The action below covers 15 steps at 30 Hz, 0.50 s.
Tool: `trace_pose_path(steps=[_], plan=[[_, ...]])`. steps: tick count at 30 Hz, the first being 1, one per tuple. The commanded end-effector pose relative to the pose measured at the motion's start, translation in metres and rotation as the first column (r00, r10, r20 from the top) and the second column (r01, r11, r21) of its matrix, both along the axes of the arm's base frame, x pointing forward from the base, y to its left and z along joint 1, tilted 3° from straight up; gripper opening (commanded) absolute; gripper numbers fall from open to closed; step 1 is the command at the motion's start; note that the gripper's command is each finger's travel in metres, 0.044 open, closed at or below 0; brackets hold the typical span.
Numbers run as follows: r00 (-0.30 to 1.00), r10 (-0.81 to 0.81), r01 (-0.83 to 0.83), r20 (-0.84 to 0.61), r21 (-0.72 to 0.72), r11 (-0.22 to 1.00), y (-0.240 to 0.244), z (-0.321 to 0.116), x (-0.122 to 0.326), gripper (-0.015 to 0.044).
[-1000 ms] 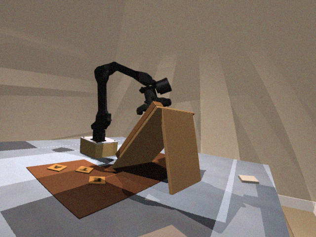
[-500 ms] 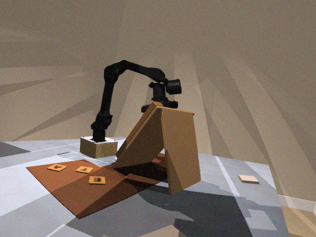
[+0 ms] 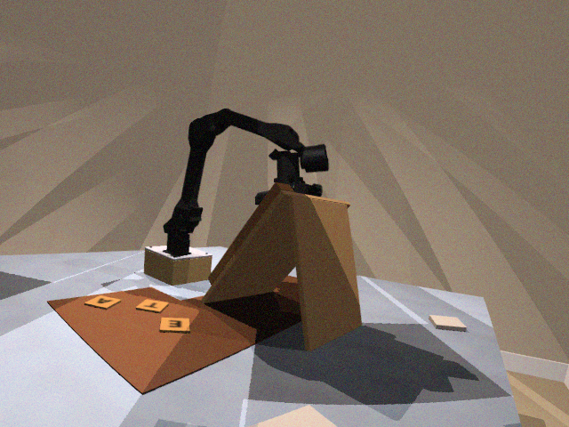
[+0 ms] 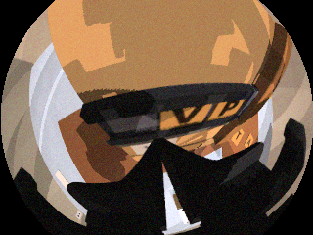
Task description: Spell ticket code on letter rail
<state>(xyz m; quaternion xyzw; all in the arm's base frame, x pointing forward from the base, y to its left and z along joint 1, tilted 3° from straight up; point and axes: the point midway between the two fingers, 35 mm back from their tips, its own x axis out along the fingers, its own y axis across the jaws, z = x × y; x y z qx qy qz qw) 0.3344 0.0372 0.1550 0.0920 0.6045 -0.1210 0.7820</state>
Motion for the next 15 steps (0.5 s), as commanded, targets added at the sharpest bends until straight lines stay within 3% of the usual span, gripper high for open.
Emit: trace_pose_path(steps=[1, 15], plan=[[1.0, 0.004, -0.004, 0.001, 0.004, 1.0, 0.0002, -0.001, 0.0024, 0.0], [1.0, 0.004, -0.004, 0.002, 0.004, 1.0, -0.0009, -0.0044, 0.0083, 0.0]])
